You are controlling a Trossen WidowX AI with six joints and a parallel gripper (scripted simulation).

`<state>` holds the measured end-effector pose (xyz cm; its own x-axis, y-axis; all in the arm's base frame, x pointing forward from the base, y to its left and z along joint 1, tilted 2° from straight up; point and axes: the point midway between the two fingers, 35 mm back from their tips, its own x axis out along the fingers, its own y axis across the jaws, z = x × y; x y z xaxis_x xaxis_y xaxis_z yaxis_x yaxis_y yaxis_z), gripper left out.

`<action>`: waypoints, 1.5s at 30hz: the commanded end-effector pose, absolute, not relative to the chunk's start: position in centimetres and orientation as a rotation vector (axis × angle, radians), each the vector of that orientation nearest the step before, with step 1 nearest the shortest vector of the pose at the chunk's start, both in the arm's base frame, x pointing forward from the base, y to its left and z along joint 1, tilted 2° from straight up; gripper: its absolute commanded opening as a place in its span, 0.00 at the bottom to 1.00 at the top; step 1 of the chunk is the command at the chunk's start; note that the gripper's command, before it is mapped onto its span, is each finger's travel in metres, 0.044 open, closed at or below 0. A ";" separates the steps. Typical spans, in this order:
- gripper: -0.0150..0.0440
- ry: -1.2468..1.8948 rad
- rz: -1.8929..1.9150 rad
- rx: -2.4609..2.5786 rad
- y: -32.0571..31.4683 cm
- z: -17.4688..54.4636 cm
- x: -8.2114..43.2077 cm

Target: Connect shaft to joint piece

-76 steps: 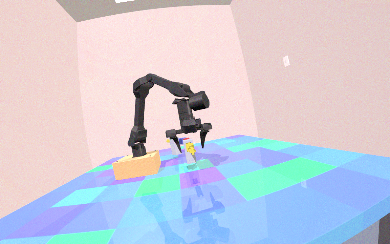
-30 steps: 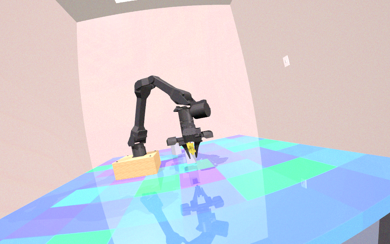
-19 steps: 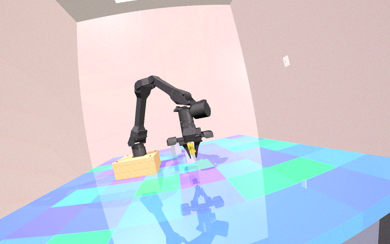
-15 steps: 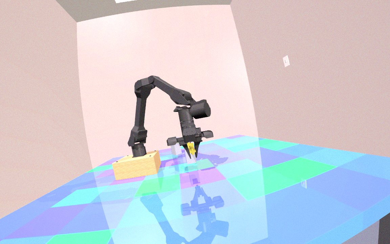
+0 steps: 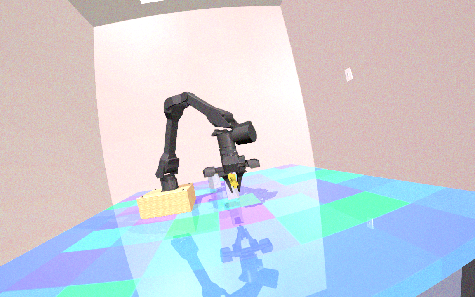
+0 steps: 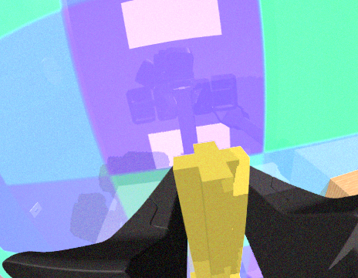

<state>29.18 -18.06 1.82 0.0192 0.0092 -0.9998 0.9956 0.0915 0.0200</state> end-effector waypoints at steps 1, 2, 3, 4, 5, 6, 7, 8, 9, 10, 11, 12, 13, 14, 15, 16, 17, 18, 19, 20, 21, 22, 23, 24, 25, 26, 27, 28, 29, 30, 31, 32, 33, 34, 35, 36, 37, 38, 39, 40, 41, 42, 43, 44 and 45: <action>0.25 1.244 -1.124 1.157 -17.7 1.8 29.2; 0.25 1.245 -1.125 1.157 -17.6 1.7 29.2; 0.25 1.245 -1.125 1.158 -17.5 1.7 29.1; 0.25 1.246 -1.126 1.158 -17.3 1.7 29.1; 0.25 1.246 -1.126 1.158 -17.1 1.7 29.1; 0.25 1.247 -1.126 1.158 -17.0 1.7 29.1; 0.25 1.247 -1.127 1.158 -16.8 1.7 29.1; 0.25 1.247 -1.127 1.158 -16.7 1.7 29.1; 0.25 1.248 -1.127 1.159 -16.5 1.6 29.1; 0.25 1.248 -1.127 1.159 -16.4 1.6 29.1; 0.25 1.248 -1.127 1.159 -16.3 1.6 29.0; 0.25 1.248 -1.127 1.159 -16.1 1.6 29.0; 0.25 1.248 -1.127 1.159 -16.0 1.6 29.0; 0.25 1.249 -1.127 1.159 -15.8 1.6 29.0; 0.25 1.249 -1.128 1.159 -15.7 1.6 29.0; 0.25 1.249 -1.128 1.159 -15.5 1.6 29.0; 0.25 1.249 -1.128 1.159 -15.4 1.6 29.0; 0.25 1.249 -1.128 1.159 -15.3 1.6 29.0; 0.25 1.249 -1.128 1.160 -15.1 1.6 29.0; 0.25 1.249 -1.128 1.160 -15.0 1.6 28.9; 0.25 1.249 -1.128 1.160 -14.8 1.6 28.9; 0.25 1.250 -1.127 1.160 -14.7 1.6 28.9; 0.25 1.250 -1.127 1.160 -14.6 1.6 28.9; 0.25 1.250 -1.127 1.160 -14.4 1.6 28.9; 0.25 1.250 -1.127 1.160 -14.3 1.6 28.9; 0.25 1.250 -1.127 1.160 -14.1 1.6 28.9; 0.25 1.250 -1.127 1.160 -14.0 1.6 28.9; 0.25 1.250 -1.127 1.160 -13.9 1.6 28.8; 0.25 1.250 -1.127 1.160 -13.7 1.6 28.8; 0.25 1.250 -1.127 1.160 -13.6 1.6 28.8; 0.25 1.250 -1.127 1.160 -13.4 1.6 28.8; 0.25 1.250 -1.127 1.161 -13.2 1.6 28.8; 0.25 1.251 -1.127 1.161 -13.1 1.6 28.8; 0.25 1.251 -1.127 1.161 -12.9 1.6 28.8; 0.25 1.251 -1.127 1.161 -12.8 1.6 28.7; 0.25 1.251 -1.127 1.161 -12.6 1.6 28.7; 0.25 1.251 -1.127 1.161 -12.5 1.6 28.7; 0.25 1.251 -1.127 1.161 -12.4 1.6 28.7; 0.25 1.251 -1.127 1.161 -12.2 1.6 28.7; 0.25 1.251 -1.127 1.161 -12.0 1.6 28.7; 0.25 1.251 -1.127 1.161 -11.9 1.6 28.7; 0.25 1.251 -1.127 1.161 -11.7 1.6 28.7; 0.25 1.251 -1.127 1.161 -11.6 1.6 28.6; 0.25 1.252 -1.126 1.162 -11.4 1.6 28.6; 0.25 1.252 -1.126 1.162 -11.2 1.6 28.6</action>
